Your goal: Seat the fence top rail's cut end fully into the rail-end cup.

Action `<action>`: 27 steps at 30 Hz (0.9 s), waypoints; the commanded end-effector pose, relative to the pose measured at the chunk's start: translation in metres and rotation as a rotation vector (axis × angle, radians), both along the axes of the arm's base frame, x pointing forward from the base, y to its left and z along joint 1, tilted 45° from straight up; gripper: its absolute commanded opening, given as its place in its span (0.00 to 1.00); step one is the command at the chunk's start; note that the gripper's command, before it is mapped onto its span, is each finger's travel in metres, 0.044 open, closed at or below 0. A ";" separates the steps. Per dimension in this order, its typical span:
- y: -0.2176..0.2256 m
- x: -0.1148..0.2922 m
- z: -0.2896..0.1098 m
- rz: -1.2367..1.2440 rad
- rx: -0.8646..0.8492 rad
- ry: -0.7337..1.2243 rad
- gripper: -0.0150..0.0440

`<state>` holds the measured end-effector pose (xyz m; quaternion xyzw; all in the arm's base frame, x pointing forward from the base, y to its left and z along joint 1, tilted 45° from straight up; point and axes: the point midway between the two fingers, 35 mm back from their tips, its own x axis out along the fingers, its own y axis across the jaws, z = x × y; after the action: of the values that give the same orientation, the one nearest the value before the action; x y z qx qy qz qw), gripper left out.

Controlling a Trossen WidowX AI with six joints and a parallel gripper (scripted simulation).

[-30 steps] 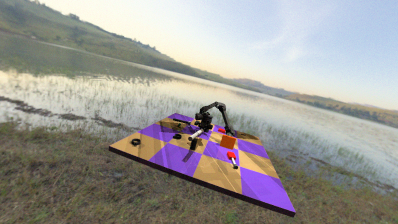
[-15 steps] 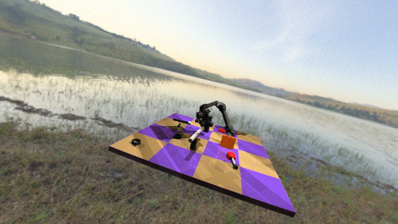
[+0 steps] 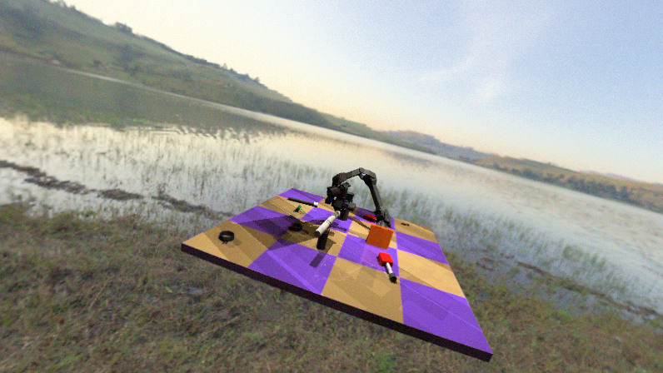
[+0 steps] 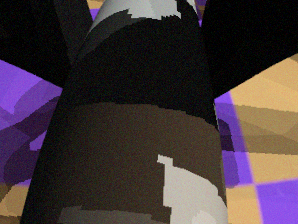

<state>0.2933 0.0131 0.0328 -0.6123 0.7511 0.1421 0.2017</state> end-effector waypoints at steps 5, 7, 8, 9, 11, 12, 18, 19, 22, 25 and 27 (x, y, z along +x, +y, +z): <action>0.001 0.004 0.007 0.002 0.001 -0.001 0.25; 0.001 0.004 0.008 0.002 0.001 -0.001 0.25; 0.001 0.004 0.008 0.002 0.001 -0.001 0.25; 0.001 0.004 0.009 0.002 0.001 0.000 0.25; -0.001 0.004 0.010 0.001 0.000 0.000 0.25; -0.002 0.003 0.010 0.001 0.000 0.001 0.25; -0.009 0.001 0.016 0.000 0.000 0.004 0.25; -0.010 0.000 0.017 0.000 0.000 0.005 0.25; -0.013 -0.001 0.019 -0.001 0.000 0.006 0.25; -0.014 -0.001 0.020 -0.001 -0.001 0.007 0.25; -0.014 -0.001 0.020 -0.001 -0.001 0.007 0.25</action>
<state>0.2916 0.0001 0.0492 -0.6079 0.7543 0.1455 0.2010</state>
